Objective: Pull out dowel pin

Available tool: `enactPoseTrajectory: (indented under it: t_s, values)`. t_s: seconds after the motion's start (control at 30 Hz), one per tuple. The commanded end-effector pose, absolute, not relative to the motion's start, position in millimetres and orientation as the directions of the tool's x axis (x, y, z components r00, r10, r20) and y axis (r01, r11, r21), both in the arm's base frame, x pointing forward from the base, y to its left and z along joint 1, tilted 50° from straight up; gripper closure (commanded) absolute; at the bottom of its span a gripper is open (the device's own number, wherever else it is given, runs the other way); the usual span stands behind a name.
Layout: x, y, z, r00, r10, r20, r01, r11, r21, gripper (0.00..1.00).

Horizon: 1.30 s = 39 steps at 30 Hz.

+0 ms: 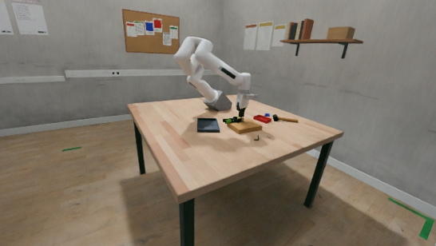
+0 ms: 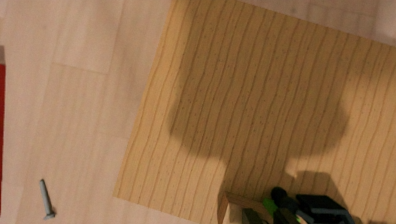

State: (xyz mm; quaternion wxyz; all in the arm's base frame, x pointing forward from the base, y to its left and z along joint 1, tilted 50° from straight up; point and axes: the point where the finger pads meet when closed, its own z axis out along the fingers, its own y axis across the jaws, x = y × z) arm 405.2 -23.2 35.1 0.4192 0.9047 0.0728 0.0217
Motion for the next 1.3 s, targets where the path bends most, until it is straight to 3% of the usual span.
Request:
enactPoseTrajectory:
  t_s: [0.0,1.27]
  values:
    - [406.2,-22.0,35.8,0.994,0.094,0.055,0.019,-0.648,0.761,1.0]
    - [406.1,-21.5,36.2,0.796,-0.325,0.511,-0.596,-0.569,0.567,1.0]
